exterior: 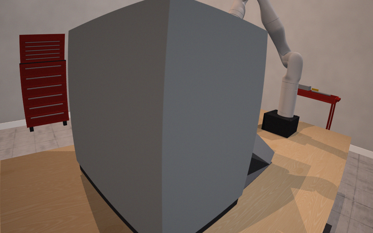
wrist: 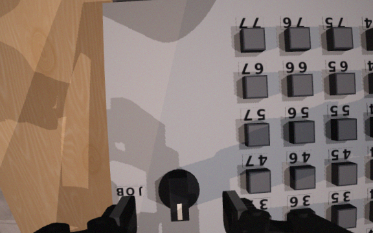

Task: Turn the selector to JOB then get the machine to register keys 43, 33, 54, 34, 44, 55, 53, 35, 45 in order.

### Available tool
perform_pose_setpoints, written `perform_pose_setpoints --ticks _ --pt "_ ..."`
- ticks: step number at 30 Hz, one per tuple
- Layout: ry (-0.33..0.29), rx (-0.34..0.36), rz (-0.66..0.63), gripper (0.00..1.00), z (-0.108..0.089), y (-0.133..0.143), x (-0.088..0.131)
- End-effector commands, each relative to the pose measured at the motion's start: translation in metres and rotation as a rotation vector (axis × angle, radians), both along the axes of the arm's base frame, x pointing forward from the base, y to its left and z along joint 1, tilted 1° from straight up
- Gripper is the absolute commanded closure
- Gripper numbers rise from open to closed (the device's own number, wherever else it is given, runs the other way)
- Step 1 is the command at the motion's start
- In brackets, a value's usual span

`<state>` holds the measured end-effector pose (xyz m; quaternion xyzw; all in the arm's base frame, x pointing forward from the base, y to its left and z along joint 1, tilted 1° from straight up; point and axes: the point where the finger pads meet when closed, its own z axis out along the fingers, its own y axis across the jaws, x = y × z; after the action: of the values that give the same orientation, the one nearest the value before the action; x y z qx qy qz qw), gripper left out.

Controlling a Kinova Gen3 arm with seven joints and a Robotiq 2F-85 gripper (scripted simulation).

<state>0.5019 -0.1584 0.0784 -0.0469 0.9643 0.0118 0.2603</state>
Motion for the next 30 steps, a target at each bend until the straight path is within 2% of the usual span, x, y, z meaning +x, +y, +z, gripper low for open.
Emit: perform_pose_setpoints --ticks 1,15,30 --pt "-0.002 -0.001 0.0 0.4 -0.002 0.0 0.002" --pt "-0.002 -0.001 0.0 0.4 -0.011 0.001 0.007" --pt "-0.002 -0.001 0.0 0.4 -0.012 0.001 0.008"
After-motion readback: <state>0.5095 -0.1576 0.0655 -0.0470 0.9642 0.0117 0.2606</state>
